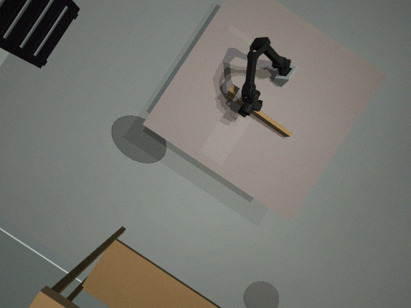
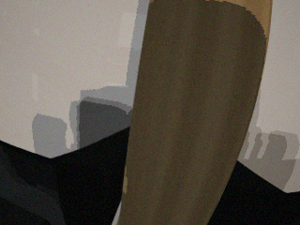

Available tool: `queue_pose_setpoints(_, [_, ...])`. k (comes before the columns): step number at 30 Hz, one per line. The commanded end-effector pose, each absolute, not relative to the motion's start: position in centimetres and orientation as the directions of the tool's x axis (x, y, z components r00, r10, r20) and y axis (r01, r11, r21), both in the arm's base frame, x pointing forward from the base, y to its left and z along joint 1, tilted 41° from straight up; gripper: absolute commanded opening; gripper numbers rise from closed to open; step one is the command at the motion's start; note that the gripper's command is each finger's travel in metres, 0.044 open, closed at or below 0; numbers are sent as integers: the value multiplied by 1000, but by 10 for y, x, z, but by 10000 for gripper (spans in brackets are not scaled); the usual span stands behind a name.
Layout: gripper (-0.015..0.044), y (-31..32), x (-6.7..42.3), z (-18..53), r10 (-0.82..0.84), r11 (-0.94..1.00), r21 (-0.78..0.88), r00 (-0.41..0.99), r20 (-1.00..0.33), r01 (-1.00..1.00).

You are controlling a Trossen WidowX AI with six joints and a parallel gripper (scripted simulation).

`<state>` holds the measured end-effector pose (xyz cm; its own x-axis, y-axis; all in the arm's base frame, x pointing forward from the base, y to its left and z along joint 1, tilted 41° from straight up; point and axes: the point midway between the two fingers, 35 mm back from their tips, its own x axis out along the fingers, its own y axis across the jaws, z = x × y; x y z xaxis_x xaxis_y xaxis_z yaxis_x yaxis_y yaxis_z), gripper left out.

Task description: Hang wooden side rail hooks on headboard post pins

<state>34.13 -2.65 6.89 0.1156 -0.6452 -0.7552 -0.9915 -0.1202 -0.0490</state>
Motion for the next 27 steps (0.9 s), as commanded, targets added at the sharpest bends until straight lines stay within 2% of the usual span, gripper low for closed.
queue_pose_setpoints(1, [0,-26,342,71,-645,-126,-52,121,-755,-991])
queue_pose_setpoints(27, [0,-28,342,73,-645,-126,-52,121,-755,-991])
